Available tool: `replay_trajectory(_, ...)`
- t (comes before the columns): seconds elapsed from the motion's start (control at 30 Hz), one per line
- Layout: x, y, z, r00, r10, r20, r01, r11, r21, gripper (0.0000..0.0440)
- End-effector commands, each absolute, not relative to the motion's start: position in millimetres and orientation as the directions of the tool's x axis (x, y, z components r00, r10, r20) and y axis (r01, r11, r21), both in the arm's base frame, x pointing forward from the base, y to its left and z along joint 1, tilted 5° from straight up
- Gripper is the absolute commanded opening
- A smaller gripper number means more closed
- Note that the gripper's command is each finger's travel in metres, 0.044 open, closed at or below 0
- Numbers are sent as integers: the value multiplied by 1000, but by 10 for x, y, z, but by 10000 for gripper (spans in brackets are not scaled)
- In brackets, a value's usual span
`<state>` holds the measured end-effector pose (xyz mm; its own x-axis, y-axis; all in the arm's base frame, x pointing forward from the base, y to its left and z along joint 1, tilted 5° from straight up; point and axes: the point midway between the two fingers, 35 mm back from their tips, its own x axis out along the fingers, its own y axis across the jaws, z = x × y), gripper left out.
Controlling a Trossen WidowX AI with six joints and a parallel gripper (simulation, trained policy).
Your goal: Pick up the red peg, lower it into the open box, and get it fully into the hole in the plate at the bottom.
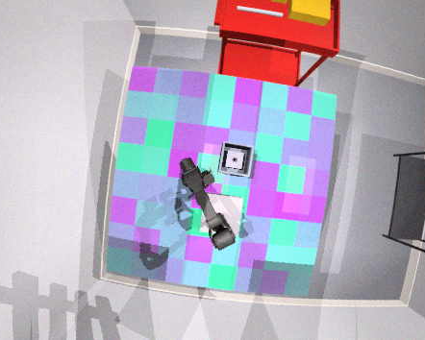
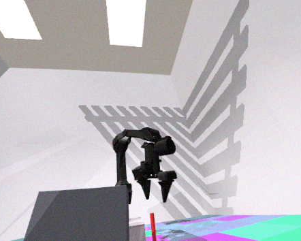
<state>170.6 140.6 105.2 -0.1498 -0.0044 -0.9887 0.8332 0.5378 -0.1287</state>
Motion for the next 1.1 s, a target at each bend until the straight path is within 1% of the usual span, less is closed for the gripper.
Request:
replay_trajectory(0.0,1652,1348,970,-164,8,-986,851,507,-137,439)
replay_trajectory(0.47,1529,1231,601,-192,34,-981,892,422,-160,427)
replay_trajectory(0.6,1519,1214,503,-191,40,-981,902,401,-160,415)
replay_trajectory(0.73,1519,1204,414,-188,45,-981,911,382,-157,394)
replay_trajectory(0.8,1526,1208,372,-184,50,-982,914,376,-152,371)
replay_trajectory(0.87,1539,1217,332,-181,56,-982,916,373,-148,333)
replay_trajectory(1.07,1582,1248,240,-179,73,-981,915,378,-139,188)
